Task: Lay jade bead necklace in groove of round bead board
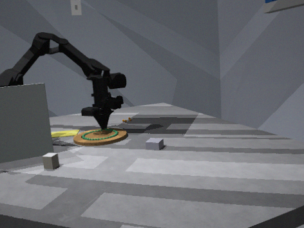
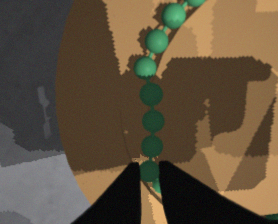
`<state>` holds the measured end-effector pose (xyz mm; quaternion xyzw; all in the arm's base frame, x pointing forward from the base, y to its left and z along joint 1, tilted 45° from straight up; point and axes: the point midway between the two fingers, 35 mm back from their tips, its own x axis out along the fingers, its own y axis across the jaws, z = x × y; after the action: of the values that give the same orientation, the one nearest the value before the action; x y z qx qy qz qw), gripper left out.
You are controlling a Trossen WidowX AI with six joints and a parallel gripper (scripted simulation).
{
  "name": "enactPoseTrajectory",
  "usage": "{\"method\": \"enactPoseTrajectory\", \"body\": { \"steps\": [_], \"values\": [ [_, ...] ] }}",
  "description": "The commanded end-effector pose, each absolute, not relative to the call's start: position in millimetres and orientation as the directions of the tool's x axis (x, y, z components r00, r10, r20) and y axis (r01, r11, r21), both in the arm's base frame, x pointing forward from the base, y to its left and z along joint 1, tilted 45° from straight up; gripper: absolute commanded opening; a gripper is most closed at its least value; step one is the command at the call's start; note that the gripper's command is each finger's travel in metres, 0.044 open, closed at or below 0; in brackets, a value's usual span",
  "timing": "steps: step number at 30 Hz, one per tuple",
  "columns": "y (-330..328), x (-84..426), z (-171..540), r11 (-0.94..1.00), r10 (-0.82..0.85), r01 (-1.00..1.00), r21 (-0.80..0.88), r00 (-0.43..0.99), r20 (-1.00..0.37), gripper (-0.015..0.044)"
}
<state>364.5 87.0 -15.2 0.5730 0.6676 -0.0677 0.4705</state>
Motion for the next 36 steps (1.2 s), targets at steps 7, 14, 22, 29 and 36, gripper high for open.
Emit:
{"method": "enactPoseTrajectory", "body": {
  "steps": [7,14,22,29,36],
  "values": [
    [87.0,364.5,-15.2,0.334,0.701,0.829,0.449,0.099,-0.706,0.0184],
    [85.5,364.5,-13.6,0.333,0.701,0.83,0.448,0.099,-0.706,0.0367],
    [83.9,363.2,-12.4,0.331,0.701,0.831,0.446,0.1,-0.706,0.044],
    [83.9,363.2,-12.4,0.331,0.701,0.831,0.446,0.1,-0.706,0.044],
    [83.9,363.2,-12.4,0.331,0.701,0.831,0.446,0.1,-0.706,0.044]
  ]
}}
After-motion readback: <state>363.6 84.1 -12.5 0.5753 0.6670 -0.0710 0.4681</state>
